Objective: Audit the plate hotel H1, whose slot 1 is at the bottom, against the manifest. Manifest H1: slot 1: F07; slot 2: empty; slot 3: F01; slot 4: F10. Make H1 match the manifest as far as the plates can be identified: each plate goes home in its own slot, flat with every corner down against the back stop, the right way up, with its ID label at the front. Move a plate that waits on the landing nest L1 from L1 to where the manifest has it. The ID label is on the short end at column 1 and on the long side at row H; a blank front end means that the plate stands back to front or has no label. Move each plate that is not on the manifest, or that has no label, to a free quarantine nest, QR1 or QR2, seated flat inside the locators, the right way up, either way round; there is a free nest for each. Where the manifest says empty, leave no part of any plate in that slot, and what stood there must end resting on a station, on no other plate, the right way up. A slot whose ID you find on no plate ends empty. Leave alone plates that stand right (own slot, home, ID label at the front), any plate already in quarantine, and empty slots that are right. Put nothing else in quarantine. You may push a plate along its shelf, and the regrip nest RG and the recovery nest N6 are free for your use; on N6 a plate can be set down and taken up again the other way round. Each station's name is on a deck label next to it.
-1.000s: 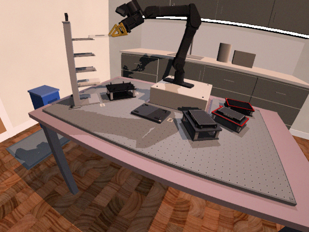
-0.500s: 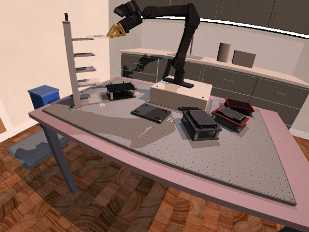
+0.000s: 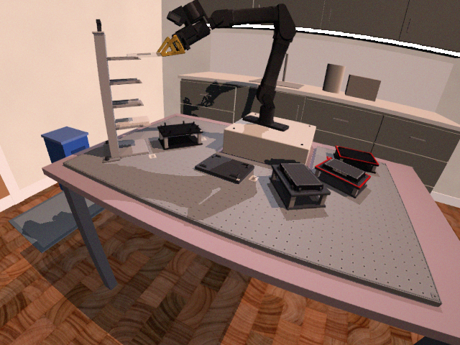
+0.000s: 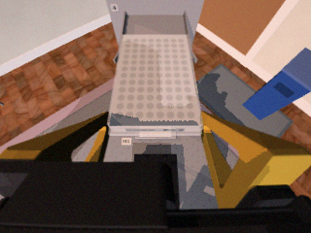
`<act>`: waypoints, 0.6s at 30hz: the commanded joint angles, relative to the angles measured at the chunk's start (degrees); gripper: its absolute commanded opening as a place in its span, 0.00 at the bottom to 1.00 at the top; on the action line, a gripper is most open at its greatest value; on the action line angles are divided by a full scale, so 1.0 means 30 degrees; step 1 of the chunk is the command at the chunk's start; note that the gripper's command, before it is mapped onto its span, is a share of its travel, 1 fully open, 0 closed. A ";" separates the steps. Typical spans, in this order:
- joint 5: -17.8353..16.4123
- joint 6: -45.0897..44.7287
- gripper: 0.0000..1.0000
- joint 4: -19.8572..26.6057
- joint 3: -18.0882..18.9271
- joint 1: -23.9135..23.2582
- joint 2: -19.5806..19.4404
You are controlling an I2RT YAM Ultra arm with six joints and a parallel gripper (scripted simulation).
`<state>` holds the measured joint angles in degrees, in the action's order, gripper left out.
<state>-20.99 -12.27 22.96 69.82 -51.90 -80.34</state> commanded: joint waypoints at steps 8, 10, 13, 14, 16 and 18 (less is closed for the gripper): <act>0.0093 0.0151 0.86 -0.0469 0.0298 0.0121 -0.0183; 0.0122 0.0170 0.86 -0.0520 0.0337 0.0155 -0.0266; 0.0165 0.0199 0.86 -0.0588 0.0405 0.0206 -0.0391; 0.0179 0.0209 0.86 -0.0610 0.0428 0.0222 -0.0432; 0.0193 0.0219 0.86 -0.0631 0.0452 0.0239 -0.0474; 0.0190 0.0216 0.86 -0.0622 0.0458 0.0236 -0.0471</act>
<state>-20.40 -11.84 21.87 70.78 -51.20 -82.02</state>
